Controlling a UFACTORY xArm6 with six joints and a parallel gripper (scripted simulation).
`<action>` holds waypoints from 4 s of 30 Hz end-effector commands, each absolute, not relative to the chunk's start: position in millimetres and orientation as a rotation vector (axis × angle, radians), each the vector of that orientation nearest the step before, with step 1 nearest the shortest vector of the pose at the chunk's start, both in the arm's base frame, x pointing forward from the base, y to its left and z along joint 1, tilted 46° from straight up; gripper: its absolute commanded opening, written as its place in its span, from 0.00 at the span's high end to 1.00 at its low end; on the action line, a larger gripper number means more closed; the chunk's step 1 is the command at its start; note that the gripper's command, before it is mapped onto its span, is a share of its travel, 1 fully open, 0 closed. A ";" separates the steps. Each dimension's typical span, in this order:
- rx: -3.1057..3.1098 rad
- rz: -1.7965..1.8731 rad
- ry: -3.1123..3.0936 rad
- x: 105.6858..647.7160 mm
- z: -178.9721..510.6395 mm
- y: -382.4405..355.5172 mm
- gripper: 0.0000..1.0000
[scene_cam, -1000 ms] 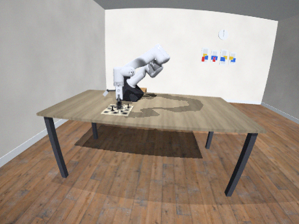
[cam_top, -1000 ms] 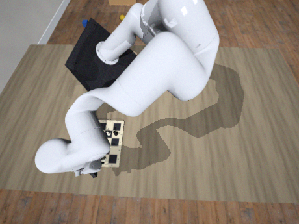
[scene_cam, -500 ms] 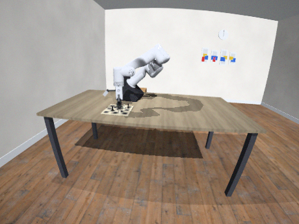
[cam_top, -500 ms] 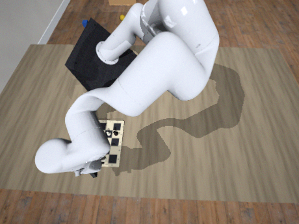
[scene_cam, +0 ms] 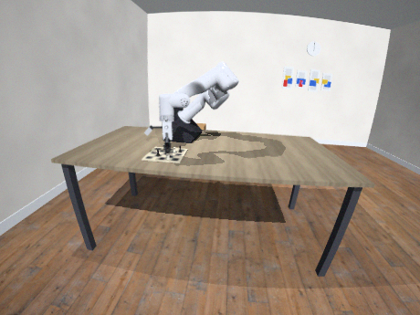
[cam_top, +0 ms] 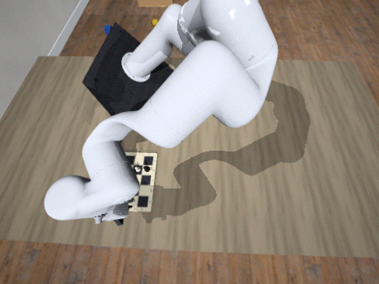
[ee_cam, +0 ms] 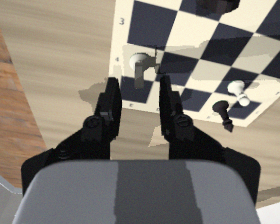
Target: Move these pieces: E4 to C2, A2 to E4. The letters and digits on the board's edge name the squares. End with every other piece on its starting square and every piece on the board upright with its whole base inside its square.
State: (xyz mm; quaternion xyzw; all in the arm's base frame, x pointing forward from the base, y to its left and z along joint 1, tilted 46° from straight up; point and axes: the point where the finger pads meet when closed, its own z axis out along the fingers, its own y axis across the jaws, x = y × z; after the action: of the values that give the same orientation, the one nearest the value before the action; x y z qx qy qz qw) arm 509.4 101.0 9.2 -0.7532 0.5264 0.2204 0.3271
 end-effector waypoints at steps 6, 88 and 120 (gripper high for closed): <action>-1.972 0.573 1.379 511.4 10.4 100.0 0.63; -1.972 0.573 1.379 512.0 -13.3 124.8 0.63; -1.972 0.573 1.379 512.0 -13.3 124.8 1.00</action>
State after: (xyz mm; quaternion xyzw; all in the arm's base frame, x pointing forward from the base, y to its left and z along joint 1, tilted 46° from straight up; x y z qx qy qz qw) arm 511.3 125.4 -13.9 -0.7532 0.5266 0.2196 0.3274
